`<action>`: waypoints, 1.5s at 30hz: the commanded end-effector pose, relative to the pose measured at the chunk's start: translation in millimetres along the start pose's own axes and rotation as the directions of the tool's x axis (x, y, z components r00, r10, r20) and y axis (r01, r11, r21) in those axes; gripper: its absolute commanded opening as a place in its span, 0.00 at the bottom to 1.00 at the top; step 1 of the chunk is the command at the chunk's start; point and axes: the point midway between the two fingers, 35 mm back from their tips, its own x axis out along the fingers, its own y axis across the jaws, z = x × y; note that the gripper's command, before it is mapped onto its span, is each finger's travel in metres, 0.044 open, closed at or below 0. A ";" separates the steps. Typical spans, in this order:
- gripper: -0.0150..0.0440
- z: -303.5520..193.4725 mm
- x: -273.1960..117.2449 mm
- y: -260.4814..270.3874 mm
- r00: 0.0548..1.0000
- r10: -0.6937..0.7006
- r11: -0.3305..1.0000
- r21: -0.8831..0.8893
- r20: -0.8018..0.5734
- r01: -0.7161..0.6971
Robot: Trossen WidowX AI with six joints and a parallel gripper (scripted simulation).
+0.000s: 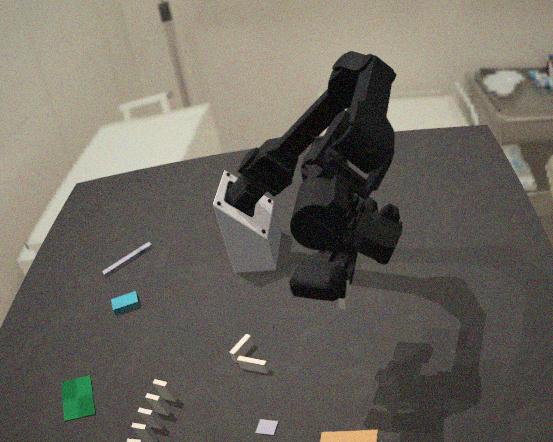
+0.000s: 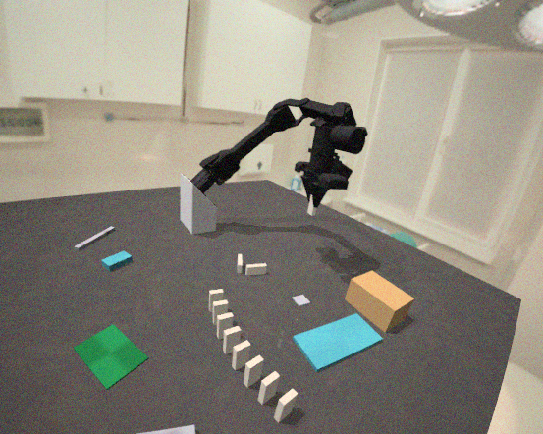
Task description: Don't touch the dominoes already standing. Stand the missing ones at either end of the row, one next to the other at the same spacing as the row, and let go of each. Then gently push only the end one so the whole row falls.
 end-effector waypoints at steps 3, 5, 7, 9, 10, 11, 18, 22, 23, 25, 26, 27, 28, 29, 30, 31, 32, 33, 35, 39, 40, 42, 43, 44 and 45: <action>0.44 -70.3 -4.0 -68.1 0.999 -0.012 0.897 0.442 -0.031 0.025; 0.44 -98.3 -5.2 -87.3 0.999 -0.014 0.814 0.580 -0.035 0.032; 0.44 -129.4 -6.2 -104.5 0.999 -0.013 0.706 0.707 -0.037 0.036; 0.44 -161.6 -6.6 -118.4 0.999 -0.012 0.582 0.813 -0.037 0.037; 0.44 -178.1 -6.5 -124.2 0.999 -0.010 0.515 0.857 -0.035 0.036; 0.44 -194.6 -6.2 -129.1 0.999 -0.009 0.445 0.895 -0.033 0.034; 0.44 -270.3 -1.8 -142.0 1.000 -0.002 0.113 0.993 -0.015 0.015; 0.44 -270.3 -0.8 -142.2 1.000 -0.002 0.113 0.993 -0.015 0.015; 0.44 -270.5 2.2 -142.8 1.000 -0.002 0.113 0.993 -0.016 0.016; 0.44 -270.9 13.5 -144.9 1.000 -0.003 0.113 0.994 -0.017 0.017; 0.44 -271.1 19.7 -145.8 1.000 -0.003 0.113 0.994 -0.017 0.017; 0.44 -271.2 25.9 -146.7 1.000 -0.004 0.112 0.994 -0.017 0.018; 0.44 -271.3 32.0 -147.4 1.000 -0.004 0.112 0.994 -0.017 0.018; 0.44 -271.4 38.2 -148.0 1.000 -0.004 0.112 0.993 -0.018 0.018; 0.44 -271.5 44.4 -148.5 1.000 -0.005 0.112 0.993 -0.018 0.018; 0.44 -271.6 50.5 -148.8 1.000 -0.005 0.112 0.993 -0.018 0.018; 0.44 -271.6 56.6 -149.1 1.000 -0.005 0.112 0.993 -0.017 0.018; 0.44 -271.6 62.7 -149.2 1.000 -0.005 0.113 0.993 -0.017 0.018; 0.44 -271.6 74.8 -149.0 1.000 -0.005 0.113 0.993 -0.016 0.017; 0.44 -271.3 98.7 -147.3 1.000 -0.004 0.113 0.993 -0.014 0.014; 0.44 -271.2 104.6 -146.5 1.000 -0.003 0.113 0.993 -0.013 0.013; 0.44 -270.9 116.3 -144.7 1.000 -0.002 0.113 0.993 -0.011 0.011; 0.44 -270.8 122.0 -143.6 1.000 -0.002 0.114 0.993 -0.010 0.010; 0.44 -270.6 126.7 -142.6 1.000 -0.001 0.114 0.993 -0.009 0.009; 0.44 -270.5 129.5 -142.0 1.000 -0.001 0.114 0.993 -0.008 0.008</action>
